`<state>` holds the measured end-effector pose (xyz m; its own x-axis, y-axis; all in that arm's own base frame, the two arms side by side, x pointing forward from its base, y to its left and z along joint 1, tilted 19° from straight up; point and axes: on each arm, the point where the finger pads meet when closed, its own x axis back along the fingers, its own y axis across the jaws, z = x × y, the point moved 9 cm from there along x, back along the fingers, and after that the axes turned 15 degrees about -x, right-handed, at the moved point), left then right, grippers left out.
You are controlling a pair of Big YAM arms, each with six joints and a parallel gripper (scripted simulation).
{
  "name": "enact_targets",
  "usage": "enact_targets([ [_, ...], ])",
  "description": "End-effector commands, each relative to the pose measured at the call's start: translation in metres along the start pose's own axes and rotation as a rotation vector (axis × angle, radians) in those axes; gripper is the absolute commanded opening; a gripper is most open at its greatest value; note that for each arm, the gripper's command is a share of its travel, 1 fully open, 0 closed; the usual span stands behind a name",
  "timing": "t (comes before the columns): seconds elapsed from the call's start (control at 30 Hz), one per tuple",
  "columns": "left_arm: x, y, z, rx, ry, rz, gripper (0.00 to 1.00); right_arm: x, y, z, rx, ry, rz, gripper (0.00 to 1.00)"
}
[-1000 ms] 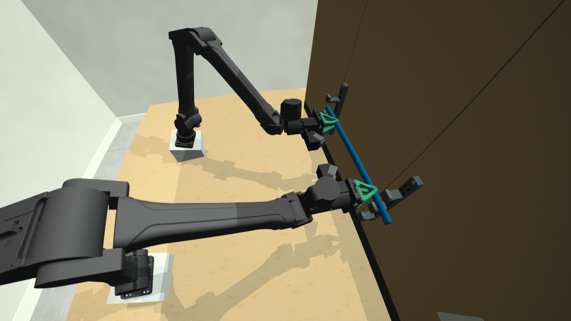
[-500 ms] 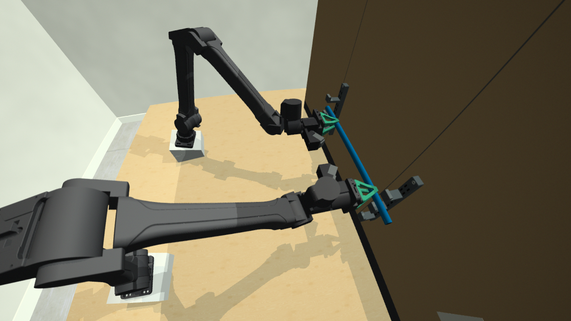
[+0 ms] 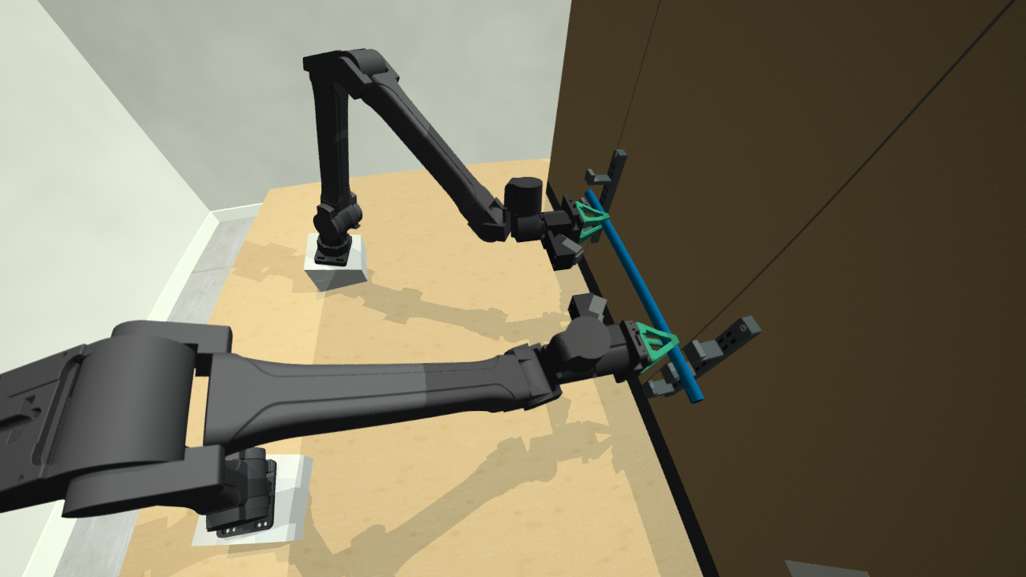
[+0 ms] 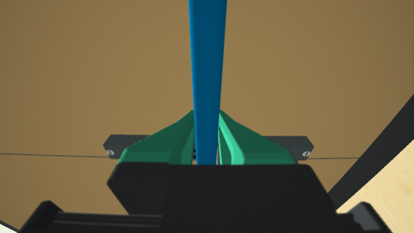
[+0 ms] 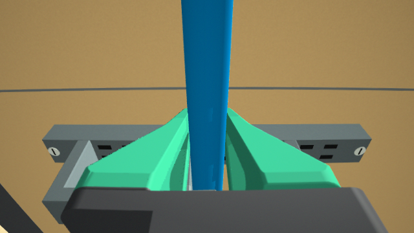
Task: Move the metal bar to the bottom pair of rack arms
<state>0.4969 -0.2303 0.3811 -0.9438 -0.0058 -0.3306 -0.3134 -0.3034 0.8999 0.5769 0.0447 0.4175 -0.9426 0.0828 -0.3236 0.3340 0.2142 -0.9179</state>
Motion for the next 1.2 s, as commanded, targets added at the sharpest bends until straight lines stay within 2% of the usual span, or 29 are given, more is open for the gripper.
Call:
enact_targets([
  [0.0,-0.0048,0.0283,0.0225,0.051,0.044,-0.06,0.0,-0.0114,-0.0349,-0.0151,-0.025,-0.018,0.081,0.0],
  [1.17,-0.007,0.0275,0.0253,0.051,0.044,-0.06,0.0,-0.0213,-0.0342,-0.018,-0.025,-0.018,0.081,0.0],
])
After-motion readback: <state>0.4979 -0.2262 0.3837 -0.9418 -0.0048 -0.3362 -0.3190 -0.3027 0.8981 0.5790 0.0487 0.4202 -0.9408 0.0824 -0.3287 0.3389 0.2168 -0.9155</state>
